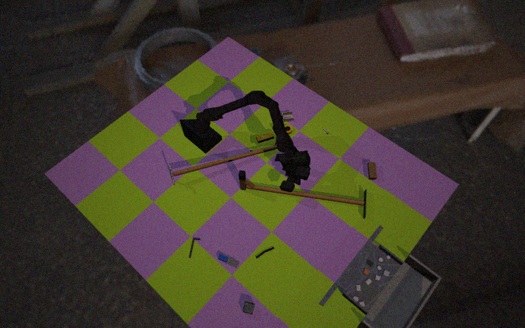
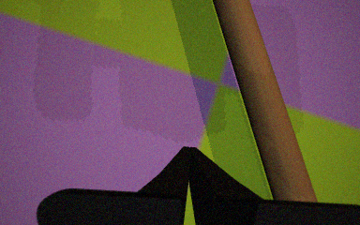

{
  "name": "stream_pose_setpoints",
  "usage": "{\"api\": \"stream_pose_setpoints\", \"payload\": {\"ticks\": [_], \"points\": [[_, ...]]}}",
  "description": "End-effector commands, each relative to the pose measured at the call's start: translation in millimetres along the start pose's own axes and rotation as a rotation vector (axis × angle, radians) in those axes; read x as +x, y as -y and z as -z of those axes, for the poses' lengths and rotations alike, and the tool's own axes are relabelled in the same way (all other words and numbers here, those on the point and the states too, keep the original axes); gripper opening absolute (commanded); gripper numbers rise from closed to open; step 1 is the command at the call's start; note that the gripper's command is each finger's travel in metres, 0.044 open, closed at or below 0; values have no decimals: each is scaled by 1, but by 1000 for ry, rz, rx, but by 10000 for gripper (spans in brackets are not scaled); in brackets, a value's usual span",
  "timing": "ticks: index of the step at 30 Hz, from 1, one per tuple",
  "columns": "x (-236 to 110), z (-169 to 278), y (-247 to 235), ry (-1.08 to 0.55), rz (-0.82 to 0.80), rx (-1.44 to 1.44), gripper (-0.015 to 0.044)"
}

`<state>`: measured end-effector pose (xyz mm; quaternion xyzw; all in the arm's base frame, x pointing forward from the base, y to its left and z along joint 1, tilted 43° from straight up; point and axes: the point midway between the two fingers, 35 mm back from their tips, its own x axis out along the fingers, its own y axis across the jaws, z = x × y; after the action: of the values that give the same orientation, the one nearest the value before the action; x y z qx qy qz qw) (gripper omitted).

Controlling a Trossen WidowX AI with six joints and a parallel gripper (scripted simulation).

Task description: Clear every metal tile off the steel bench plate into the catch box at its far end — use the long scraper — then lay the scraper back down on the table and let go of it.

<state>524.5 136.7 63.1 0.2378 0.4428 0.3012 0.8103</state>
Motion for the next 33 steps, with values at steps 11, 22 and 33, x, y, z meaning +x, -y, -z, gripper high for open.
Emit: {"api": "stream_pose_setpoints", "payload": {"ticks": [11, 22, 33], "points": [[4, -4, 14, -5, 5, 4, 0], [6, -8, 24, -6, 5, 3, 0], [7, -11, 34, -6, 6, 3, 0]]}}
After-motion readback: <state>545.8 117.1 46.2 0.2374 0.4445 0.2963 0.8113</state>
